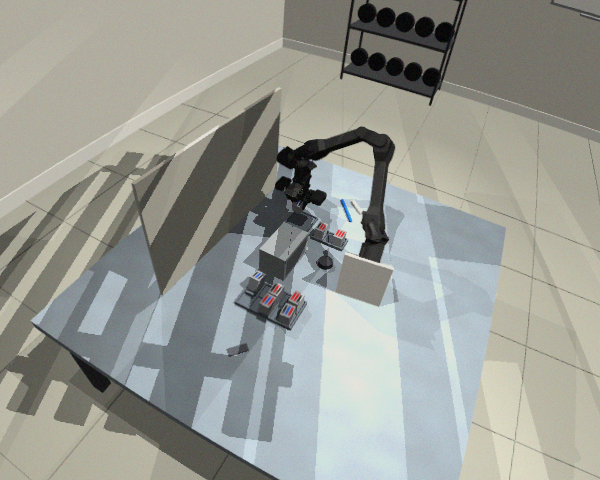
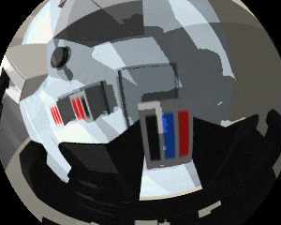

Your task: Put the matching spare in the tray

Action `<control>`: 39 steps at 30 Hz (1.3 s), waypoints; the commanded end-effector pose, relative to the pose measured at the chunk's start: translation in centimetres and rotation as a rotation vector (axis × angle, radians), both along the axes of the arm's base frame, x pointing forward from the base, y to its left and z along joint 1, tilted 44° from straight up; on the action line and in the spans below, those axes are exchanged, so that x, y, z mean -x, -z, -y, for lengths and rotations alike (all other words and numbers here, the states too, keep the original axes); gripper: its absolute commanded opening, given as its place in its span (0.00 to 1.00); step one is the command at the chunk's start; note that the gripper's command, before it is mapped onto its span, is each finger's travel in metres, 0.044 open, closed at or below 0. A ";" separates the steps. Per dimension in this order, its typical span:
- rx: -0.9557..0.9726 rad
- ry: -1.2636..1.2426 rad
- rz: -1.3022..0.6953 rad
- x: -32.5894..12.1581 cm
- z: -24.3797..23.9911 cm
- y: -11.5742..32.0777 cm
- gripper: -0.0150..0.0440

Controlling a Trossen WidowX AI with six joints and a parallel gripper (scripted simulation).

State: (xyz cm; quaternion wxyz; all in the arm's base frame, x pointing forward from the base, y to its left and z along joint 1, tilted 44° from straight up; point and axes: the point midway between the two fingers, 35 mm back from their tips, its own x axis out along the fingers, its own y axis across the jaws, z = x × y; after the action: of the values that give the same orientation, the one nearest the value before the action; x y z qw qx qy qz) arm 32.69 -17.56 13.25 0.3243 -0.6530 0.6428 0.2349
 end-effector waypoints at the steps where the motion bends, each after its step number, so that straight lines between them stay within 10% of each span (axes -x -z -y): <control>1: -0.003 -0.004 -0.004 0.0 0.3 0.4 0.25; 39: 0.006 -0.005 -0.004 0.4 3.2 3.1 0.25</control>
State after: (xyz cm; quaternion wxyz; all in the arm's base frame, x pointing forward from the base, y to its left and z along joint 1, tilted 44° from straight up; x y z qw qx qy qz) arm 32.39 -20.49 10.46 0.3212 -0.6546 0.6436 0.2325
